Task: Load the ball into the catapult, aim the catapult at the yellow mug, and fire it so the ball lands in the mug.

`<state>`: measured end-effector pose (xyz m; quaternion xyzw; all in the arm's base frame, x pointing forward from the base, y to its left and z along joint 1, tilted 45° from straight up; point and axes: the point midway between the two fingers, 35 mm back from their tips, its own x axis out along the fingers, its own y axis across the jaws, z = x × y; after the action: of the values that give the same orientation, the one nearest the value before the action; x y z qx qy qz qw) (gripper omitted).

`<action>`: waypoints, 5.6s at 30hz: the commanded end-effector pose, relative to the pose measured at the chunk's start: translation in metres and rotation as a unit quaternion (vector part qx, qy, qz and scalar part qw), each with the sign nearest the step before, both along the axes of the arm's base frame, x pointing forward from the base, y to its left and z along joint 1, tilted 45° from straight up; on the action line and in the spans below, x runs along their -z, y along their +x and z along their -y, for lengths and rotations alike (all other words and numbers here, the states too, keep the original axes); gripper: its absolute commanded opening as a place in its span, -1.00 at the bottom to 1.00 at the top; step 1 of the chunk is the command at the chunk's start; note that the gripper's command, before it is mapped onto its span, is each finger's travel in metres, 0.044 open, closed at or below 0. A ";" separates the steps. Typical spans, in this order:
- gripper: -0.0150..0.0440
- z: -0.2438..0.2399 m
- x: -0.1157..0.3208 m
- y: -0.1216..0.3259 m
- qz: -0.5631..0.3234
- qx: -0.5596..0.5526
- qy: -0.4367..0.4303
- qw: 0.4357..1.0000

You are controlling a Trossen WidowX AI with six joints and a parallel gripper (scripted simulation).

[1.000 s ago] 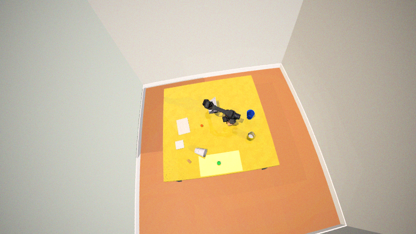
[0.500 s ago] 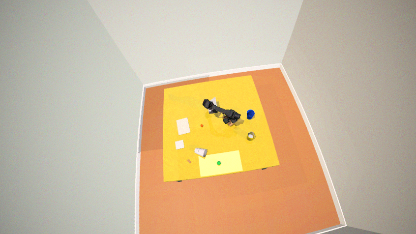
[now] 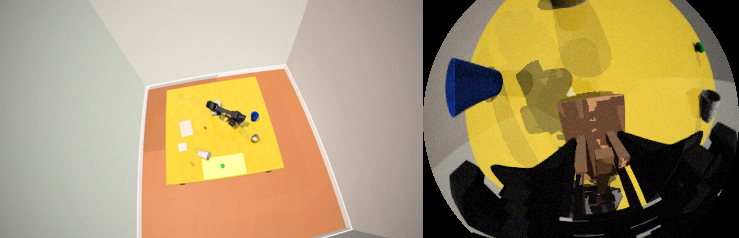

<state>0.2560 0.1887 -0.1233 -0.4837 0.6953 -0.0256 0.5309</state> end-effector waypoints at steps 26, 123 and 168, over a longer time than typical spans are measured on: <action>-0.49 0.024 0.031 0.002 0.000 -0.006 0.005 1.000; 0.20 0.027 0.031 0.000 -0.001 -0.004 0.006 1.000; -0.49 0.021 0.028 0.001 -0.001 -0.007 0.005 1.000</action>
<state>0.2568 0.1689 -0.1492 -0.4823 0.6963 -0.0215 0.5311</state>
